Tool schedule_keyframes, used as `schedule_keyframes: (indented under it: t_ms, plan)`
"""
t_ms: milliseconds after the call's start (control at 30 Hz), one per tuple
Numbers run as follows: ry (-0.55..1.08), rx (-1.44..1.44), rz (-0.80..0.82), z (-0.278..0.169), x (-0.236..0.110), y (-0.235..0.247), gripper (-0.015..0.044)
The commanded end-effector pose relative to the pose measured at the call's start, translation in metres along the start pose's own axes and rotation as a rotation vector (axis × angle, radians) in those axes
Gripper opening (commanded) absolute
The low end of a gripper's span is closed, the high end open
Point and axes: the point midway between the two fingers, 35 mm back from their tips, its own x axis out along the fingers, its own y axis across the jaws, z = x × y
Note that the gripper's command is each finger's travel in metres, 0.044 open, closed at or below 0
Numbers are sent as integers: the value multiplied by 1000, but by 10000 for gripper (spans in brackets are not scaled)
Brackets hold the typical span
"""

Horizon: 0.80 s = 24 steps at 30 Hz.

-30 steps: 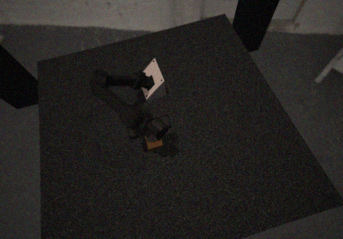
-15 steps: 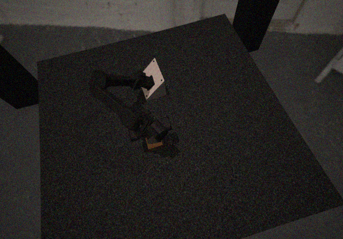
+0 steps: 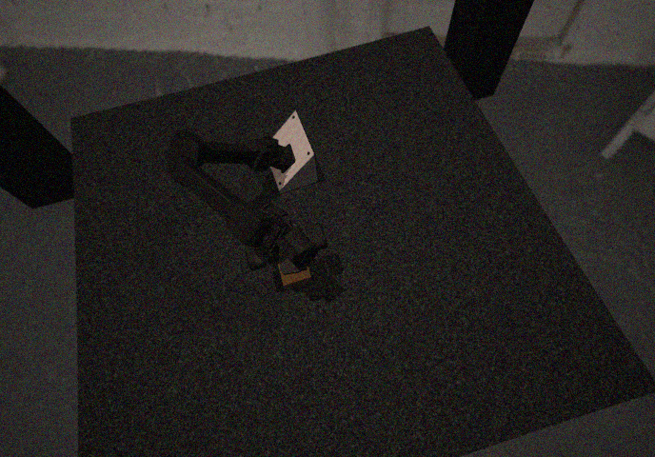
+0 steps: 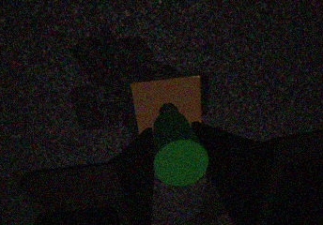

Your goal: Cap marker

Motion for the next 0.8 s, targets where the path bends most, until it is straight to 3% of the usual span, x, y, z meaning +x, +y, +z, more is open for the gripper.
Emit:
schedule_keyframes:
  t_ms: [0,767]
  plan:
    - [50,10,-15,-3,27,-3,0]
    - [49,10,-16,4,47,-3,0]
